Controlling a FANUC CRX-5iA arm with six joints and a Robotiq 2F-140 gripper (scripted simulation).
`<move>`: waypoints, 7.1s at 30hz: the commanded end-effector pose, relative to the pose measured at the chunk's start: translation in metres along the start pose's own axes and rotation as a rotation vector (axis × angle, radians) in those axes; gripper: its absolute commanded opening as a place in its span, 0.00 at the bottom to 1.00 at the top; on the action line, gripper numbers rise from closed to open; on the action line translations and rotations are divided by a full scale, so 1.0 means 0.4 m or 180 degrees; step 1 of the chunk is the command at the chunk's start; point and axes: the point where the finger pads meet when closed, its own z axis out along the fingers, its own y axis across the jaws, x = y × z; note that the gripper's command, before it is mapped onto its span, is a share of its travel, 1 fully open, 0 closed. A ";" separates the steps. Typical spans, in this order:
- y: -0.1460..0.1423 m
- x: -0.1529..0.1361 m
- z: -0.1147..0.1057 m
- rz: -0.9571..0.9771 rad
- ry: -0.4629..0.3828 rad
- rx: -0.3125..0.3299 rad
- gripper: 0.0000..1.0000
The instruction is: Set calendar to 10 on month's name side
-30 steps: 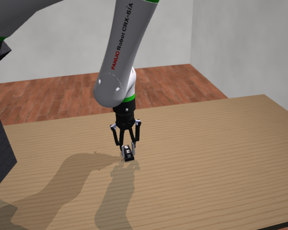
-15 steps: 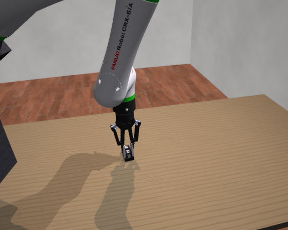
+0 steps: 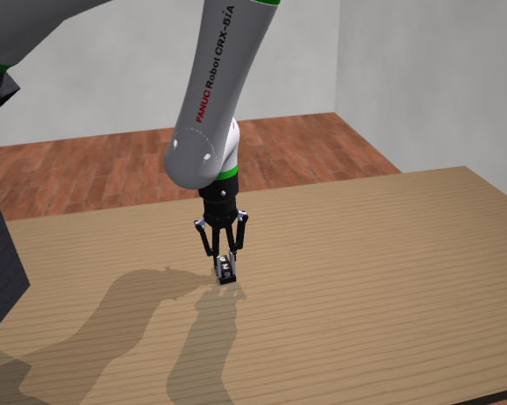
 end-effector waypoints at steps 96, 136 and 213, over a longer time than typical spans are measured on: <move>-0.001 -0.001 -0.251 -0.4521 0.0000 -0.0001 0.16; -0.001 -0.002 -0.252 -0.9144 -0.0002 -0.0002 0.16; 0.000 0.000 -0.086 -1.0000 0.0000 0.0001 0.16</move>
